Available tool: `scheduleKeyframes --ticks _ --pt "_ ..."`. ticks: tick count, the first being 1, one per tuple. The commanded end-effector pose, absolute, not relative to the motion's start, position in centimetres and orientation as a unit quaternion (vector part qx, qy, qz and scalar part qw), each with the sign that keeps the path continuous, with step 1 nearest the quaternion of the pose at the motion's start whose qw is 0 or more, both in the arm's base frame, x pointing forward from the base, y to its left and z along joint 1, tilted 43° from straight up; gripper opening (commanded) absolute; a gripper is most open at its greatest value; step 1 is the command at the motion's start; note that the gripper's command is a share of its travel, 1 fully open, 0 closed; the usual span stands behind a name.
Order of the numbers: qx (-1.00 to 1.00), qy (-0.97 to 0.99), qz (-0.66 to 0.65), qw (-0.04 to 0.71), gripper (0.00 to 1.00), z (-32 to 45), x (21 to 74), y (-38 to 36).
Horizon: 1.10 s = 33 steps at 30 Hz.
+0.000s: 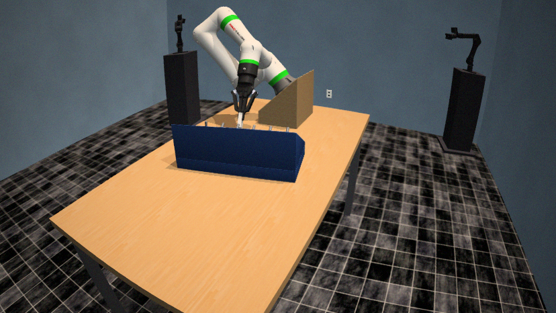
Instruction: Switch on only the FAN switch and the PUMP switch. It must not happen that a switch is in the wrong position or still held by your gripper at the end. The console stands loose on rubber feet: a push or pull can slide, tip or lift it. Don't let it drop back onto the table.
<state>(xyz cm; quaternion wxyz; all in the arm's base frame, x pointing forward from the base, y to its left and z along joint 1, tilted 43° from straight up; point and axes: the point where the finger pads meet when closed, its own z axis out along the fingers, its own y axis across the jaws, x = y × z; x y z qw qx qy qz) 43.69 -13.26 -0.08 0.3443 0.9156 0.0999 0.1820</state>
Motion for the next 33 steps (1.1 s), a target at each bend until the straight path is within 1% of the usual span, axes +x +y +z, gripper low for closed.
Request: scheduleKeyframes --ticks 1,33 --pt "0.916 0.100 0.182 0.344 0.00 0.0 43.9 -13.2" --pt "0.916 0.100 0.182 0.344 0.00 0.5 45.8 -12.6"
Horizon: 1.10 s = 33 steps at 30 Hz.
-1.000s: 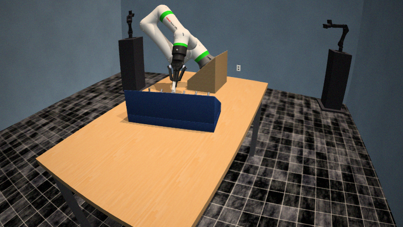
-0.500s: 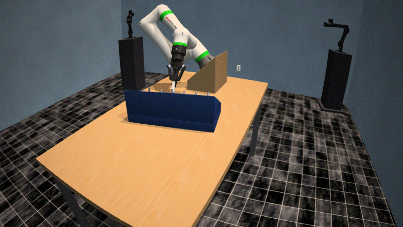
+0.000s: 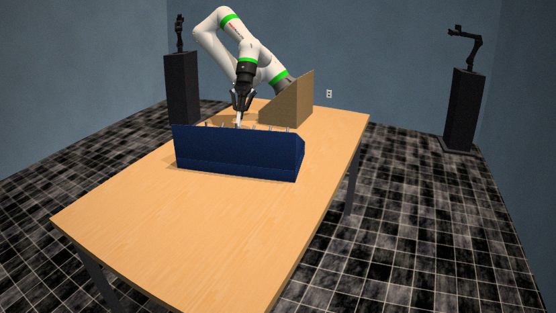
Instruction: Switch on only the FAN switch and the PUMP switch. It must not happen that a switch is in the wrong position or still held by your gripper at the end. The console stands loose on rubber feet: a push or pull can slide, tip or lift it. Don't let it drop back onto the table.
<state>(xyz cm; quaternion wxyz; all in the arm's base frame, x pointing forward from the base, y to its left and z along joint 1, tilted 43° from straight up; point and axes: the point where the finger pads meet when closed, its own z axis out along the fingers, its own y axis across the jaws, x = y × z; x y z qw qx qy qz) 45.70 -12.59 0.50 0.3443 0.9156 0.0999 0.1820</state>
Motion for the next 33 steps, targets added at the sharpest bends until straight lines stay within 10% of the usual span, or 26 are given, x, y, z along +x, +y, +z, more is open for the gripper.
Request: scheduleKeyframes --ticks 1,33 --pt "0.916 0.100 0.182 0.344 0.00 0.53 45.78 -12.54" --pt "0.916 0.100 0.182 0.344 0.00 0.37 45.24 -12.73"
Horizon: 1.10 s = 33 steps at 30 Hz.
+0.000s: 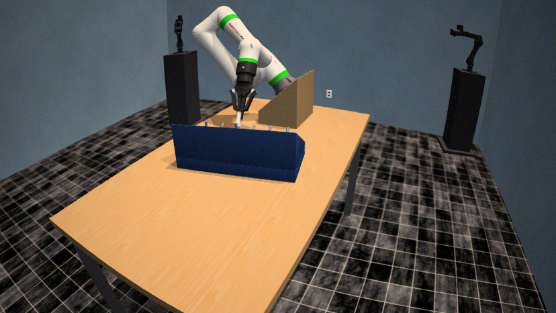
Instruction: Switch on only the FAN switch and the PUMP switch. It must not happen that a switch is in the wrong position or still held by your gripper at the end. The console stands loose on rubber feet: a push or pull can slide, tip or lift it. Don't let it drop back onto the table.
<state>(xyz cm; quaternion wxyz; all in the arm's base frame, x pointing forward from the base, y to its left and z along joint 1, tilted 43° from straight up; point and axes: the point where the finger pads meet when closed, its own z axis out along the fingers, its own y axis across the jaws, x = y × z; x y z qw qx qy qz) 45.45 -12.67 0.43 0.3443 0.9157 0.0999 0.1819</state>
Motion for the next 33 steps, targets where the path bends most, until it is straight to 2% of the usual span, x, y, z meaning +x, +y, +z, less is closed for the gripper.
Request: scheduleKeyframes --ticks 1,16,33 --pt "0.916 0.100 0.182 0.344 0.00 0.3 45.1 -12.8" --pt "0.916 0.100 0.182 0.344 0.00 0.8 44.4 -12.4" --pt "0.916 0.100 0.182 0.344 0.00 6.4 41.2 -7.6"
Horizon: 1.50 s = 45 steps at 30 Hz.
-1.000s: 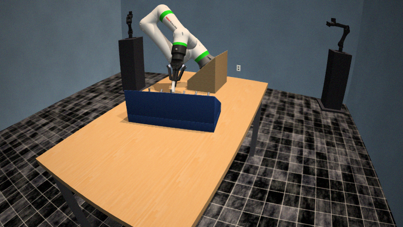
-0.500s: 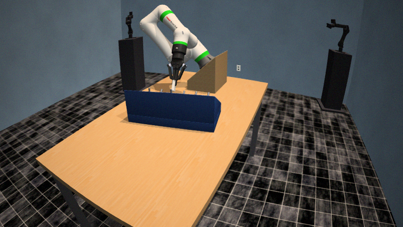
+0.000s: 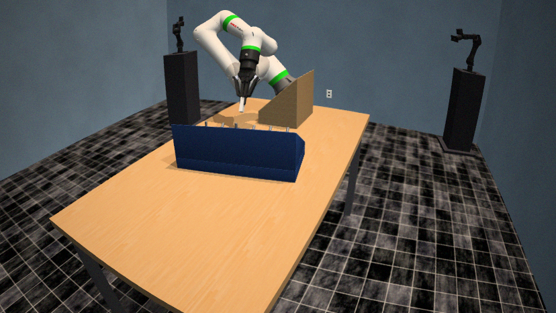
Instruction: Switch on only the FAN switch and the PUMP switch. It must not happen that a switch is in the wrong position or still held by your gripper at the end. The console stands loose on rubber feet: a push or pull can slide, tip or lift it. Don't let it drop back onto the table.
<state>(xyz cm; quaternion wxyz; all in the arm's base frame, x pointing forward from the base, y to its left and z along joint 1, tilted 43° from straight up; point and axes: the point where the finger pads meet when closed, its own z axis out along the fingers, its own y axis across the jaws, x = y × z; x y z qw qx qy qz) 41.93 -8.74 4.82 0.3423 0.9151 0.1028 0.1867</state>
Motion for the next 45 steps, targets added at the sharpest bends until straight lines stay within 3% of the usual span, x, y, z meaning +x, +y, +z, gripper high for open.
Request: scheduleKeyframes --ticks 1,8,9,45 --pt "0.916 0.100 0.182 0.344 0.00 6.70 41.02 -7.38" --pt "0.916 0.100 0.182 0.344 0.00 7.42 40.60 -6.76" --pt "0.916 0.100 0.182 0.344 1.00 7.42 40.60 -6.76" --pt "0.916 0.100 0.182 0.344 1.00 7.42 40.60 -6.76"
